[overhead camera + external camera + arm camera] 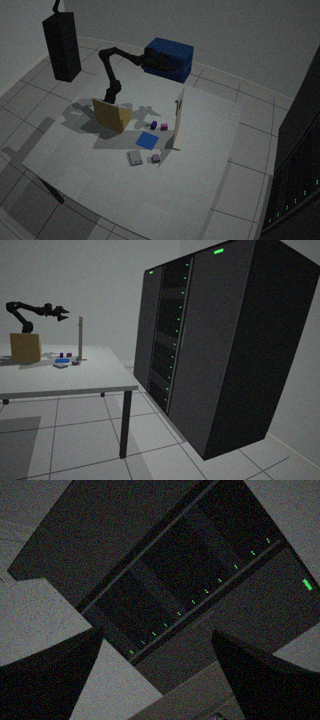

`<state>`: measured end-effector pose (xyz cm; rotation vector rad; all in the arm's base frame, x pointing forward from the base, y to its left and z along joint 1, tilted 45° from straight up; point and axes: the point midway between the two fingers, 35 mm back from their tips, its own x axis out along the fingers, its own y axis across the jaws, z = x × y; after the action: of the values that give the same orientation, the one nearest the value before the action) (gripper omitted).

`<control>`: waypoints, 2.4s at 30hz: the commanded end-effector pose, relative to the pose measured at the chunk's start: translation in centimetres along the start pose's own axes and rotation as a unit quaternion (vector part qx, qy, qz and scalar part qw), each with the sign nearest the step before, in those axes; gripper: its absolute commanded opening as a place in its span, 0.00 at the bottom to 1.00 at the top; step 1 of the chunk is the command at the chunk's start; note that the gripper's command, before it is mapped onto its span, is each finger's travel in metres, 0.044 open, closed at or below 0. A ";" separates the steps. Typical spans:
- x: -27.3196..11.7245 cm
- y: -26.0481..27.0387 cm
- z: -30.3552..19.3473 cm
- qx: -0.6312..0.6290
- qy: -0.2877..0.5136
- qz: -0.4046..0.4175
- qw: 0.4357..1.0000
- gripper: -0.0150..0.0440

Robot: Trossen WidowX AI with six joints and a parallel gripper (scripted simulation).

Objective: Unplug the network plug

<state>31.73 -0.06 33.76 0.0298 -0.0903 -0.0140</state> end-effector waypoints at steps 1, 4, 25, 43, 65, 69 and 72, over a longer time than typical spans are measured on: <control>0.0 0.0 -0.1 -0.002 0.000 -0.001 1.000 0.89; 0.3 -0.8 -1.6 -0.030 0.006 -0.008 0.999 0.75; -1.4 -7.2 -13.9 -0.267 0.076 -0.060 0.959 0.52; -5.5 -9.8 -19.8 -0.392 0.127 -0.074 0.908 0.52; 0.5 -10.0 -19.7 -0.392 0.125 -0.075 0.908 0.52; 1.1 -10.1 -19.7 -0.392 0.125 -0.075 0.908 0.52; 1.5 -10.1 -19.6 -0.392 0.125 -0.075 0.908 0.52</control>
<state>34.35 -9.59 13.94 -0.7704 0.1815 -0.1974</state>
